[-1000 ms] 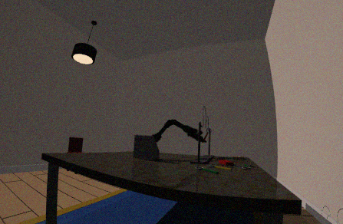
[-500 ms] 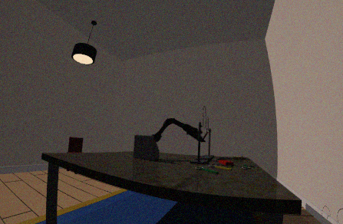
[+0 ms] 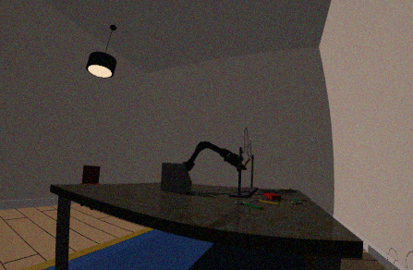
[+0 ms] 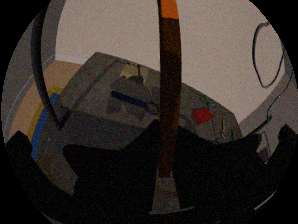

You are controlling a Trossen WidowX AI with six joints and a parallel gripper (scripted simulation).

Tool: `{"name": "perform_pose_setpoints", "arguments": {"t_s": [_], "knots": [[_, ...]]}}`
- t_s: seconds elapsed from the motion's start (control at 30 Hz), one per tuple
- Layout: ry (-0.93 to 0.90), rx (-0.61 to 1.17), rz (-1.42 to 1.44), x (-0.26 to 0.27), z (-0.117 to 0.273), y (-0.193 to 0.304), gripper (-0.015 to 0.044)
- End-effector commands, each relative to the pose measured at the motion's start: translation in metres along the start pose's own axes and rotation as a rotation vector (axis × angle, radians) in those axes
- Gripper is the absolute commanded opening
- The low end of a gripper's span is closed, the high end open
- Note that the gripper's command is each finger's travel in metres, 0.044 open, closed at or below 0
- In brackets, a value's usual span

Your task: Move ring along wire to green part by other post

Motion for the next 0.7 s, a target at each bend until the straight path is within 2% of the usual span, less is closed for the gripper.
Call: {"name": "perform_pose_setpoints", "arguments": {"t_s": [0.0, 0.67], "knots": [[0.051, 0.007, 0.082, -0.012, 0.002, 0.002, -0.0150], [0.263, 0.058, 0.466, -0.056, 0.008, 0.003, -0.0150]]}}
Point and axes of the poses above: the point midway between the two fingers, 35 mm back from their tips, its own z axis back along the fingers, its own x axis across the jaws, y = z × x, the point moved 8 cm from there along z, back along the fingers, and after that the axes turned 15 degrees about z, right-handed, at the moved point
